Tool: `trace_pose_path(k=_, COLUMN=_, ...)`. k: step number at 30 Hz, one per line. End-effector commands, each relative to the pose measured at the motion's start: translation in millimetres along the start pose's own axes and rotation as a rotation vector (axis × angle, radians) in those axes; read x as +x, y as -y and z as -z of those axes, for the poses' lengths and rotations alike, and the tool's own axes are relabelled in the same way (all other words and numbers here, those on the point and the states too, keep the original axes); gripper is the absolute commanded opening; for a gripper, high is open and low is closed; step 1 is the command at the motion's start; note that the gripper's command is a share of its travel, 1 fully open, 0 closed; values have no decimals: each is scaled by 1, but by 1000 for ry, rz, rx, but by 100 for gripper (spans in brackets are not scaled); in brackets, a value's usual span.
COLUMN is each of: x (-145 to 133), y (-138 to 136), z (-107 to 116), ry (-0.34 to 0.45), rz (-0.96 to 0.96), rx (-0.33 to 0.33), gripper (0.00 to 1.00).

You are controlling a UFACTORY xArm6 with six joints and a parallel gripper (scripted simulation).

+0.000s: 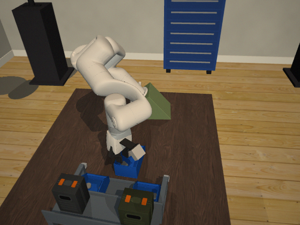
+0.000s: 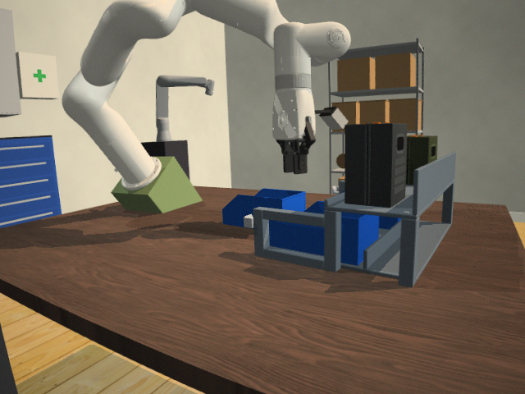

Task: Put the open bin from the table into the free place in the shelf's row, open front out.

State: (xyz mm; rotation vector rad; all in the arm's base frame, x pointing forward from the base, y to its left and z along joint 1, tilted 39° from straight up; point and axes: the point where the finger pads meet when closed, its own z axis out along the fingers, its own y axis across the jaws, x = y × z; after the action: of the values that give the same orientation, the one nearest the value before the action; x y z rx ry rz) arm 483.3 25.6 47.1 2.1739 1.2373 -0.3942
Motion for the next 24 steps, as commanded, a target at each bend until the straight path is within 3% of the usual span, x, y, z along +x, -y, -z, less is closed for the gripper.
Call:
trace_pose_path(k=1, x=1, y=3, z=1, ry=-4, rz=162, rx=1, gripper=33)
trace_pose_path(k=12, x=1, y=3, z=1, ry=-4, rz=162, rx=1, gripper=33)
trace_pose_path(k=17, x=1, y=5, z=1, ry=-4, rz=421, rx=1, gripper=33)
trace_pose_path(k=24, x=1, y=5, z=1, ry=-4, rz=421, rx=1, gripper=33)
